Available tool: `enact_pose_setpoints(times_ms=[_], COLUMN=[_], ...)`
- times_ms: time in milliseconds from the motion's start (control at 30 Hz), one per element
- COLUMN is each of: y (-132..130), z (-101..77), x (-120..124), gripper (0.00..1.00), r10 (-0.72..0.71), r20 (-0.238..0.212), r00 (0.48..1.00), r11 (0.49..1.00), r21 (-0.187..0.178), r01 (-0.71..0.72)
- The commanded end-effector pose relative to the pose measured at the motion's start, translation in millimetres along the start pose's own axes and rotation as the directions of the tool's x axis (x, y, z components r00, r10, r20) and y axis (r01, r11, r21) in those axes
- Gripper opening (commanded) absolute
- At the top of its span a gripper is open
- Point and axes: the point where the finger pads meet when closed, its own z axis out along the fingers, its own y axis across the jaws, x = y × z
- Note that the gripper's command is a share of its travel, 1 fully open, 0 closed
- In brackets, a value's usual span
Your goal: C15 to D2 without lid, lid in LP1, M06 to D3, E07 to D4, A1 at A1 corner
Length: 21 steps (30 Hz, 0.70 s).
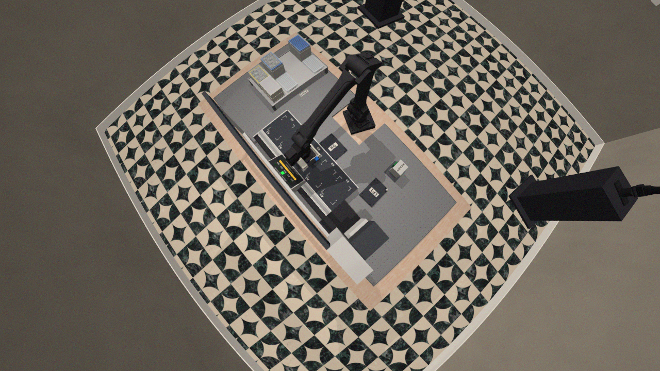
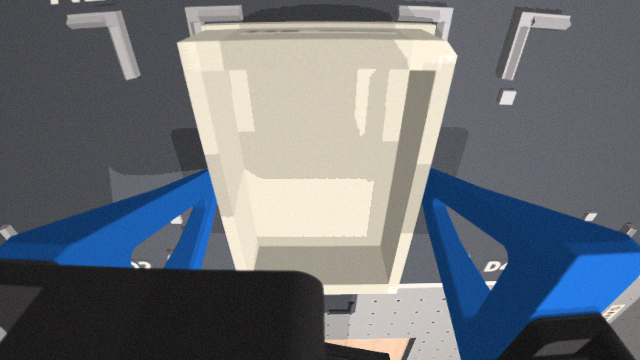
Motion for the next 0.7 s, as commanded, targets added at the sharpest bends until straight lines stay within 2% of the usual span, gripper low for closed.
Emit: enact_pose_setpoints(times_ms=[0, 67, 100, 167, 267, 333, 500, 600, 667], y=[-6.3, -6.3, -6.5, -7.0, -6.8, -7.0, -7.0, -6.4, -6.4], z=[-5.0, -5.0, -13.0, -31.9, -30.0, -39.1, -47.9, -43.6, -56.6], x=[-15.1, -15.1, -18.9, -24.6, -18.2, -24.6, -24.2, -17.6, -23.7], gripper=[1.00, 1.00, 1.00, 1.00, 1.00, 1.00, 1.00, 1.00, 1.00], r10=[0.008, 0.008, 0.008, 0.010, 0.011, 0.012, 0.014, 0.014, 0.015], r20=[0.028, 0.028, 0.029, 0.069, 0.058, 0.074, 0.075, 0.050, 0.075], r00=[1.000, 1.000, 1.000, 0.998, 0.998, 0.997, 0.997, 0.999, 0.997], r11=[1.000, 1.000, 1.000, 1.000, 1.000, 1.000, 1.000, 1.000, 1.000], r21=[0.000, 0.000, 0.000, -0.001, -0.001, -0.001, -0.001, -0.001, -0.001], r01=[-0.008, -0.008, -0.008, -0.010, -0.011, -0.012, -0.014, -0.014, -0.015])
